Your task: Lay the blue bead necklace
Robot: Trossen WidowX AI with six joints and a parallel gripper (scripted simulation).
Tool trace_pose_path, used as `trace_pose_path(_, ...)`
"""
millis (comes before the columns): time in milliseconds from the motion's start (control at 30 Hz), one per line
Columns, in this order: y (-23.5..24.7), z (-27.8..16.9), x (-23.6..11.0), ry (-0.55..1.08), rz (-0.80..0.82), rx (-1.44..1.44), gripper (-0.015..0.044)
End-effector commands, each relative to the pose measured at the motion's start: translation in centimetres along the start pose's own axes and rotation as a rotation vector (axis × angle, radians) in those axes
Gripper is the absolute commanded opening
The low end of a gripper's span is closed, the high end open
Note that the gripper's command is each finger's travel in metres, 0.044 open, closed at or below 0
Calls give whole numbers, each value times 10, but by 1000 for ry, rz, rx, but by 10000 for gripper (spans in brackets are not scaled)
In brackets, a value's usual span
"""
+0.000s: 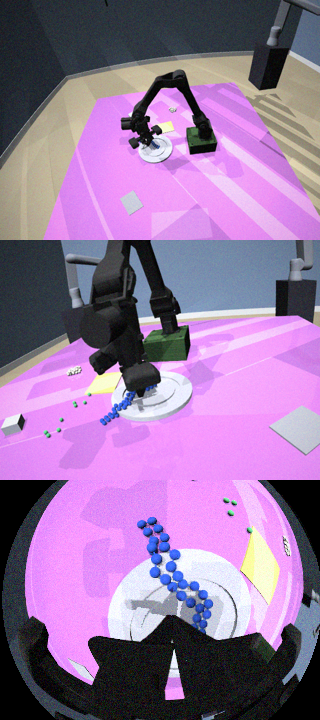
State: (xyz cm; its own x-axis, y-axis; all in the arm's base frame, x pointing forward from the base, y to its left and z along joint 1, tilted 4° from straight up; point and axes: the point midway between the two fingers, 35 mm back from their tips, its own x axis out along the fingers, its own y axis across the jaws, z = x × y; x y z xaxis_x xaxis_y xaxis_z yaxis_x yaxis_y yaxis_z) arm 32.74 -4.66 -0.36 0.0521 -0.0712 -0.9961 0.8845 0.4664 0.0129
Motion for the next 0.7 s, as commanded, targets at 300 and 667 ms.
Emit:
trace_pose_path(300, 0, 0, 0, 0, 1, 0, 289)
trace_pose_path(667, -3, -2, -11, 8, -12, -2, 440)
